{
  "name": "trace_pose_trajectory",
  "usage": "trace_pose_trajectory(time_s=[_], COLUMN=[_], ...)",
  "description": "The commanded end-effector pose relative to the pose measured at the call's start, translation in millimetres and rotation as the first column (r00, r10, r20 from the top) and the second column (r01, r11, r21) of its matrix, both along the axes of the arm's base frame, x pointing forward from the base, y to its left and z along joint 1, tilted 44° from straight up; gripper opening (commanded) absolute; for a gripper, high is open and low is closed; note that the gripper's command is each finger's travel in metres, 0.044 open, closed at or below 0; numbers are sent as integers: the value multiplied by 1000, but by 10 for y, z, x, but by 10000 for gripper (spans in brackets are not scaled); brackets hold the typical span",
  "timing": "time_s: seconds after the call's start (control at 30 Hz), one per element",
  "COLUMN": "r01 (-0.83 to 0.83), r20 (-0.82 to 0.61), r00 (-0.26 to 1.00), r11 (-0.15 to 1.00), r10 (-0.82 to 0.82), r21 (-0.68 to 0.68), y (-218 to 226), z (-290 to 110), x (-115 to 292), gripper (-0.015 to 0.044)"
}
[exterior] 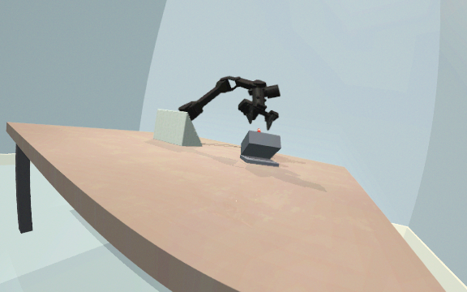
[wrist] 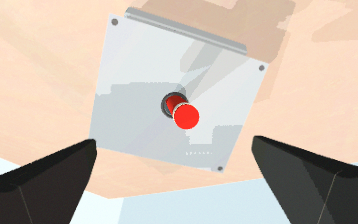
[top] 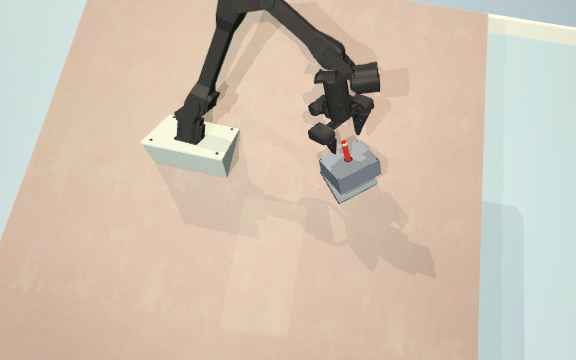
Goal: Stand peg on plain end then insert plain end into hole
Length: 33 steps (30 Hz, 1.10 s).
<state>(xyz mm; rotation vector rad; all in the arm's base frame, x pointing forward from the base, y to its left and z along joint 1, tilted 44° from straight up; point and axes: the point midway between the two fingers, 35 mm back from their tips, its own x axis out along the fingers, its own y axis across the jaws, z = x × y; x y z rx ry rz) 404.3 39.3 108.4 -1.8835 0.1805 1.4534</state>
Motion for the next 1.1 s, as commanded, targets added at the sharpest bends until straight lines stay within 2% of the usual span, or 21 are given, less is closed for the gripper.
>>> trace_pose_trajectory(time_s=[0.0, 0.73, 1.07], r01=[-7, -4, -4], r20=[2, -5, -5], r00=[1000, 1000, 1000], r11=[1000, 1000, 1000], r10=[7, 4, 4], r21=[2, 0, 0], y=[-21, -215, -220], z=[94, 513, 524], x=[-23, -198, -203], gripper=[440, 440, 440])
